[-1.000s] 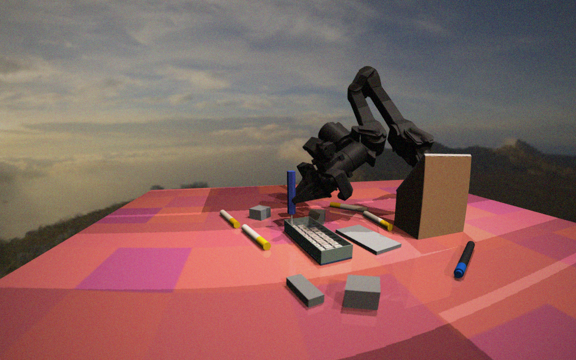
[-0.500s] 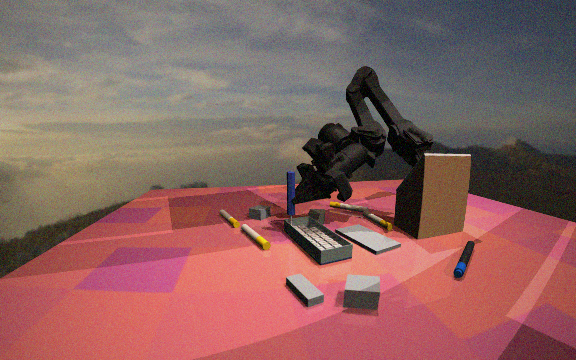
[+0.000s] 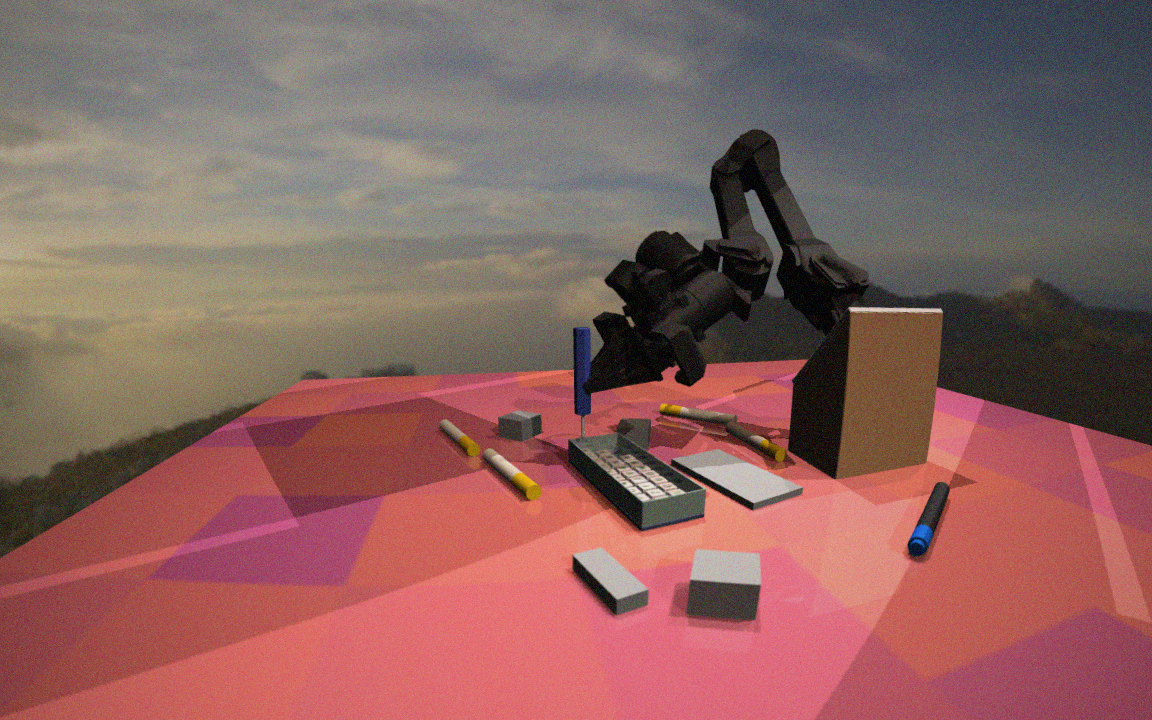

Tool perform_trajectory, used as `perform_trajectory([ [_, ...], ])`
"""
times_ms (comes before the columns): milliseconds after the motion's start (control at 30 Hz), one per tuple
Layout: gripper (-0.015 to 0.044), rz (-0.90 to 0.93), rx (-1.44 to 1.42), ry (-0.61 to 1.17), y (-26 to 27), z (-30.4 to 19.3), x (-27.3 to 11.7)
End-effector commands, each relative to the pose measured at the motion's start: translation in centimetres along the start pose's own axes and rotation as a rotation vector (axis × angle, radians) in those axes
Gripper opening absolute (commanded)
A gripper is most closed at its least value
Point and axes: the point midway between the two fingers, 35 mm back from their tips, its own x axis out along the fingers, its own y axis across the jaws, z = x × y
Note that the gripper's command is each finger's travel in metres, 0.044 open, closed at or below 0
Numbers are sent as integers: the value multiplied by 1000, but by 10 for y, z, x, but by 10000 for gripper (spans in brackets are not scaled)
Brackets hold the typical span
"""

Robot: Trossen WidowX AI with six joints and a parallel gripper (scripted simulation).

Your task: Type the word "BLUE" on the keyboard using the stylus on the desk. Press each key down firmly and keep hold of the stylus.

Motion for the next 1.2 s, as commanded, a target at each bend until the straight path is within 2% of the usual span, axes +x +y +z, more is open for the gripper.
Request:
perform_trajectory([
  [0, 81, -1, 4, -1, 0, 9, -5],
  [300, 84, 3, -2, -4, 0, 15, -9],
  [700, 4, 325, -188, -1, 52, 30, -9],
  [833, 0, 433, -248, -4, 69, 34, -14],
  [1167, 0, 451, -257, -5, 71, 35, -16],
])
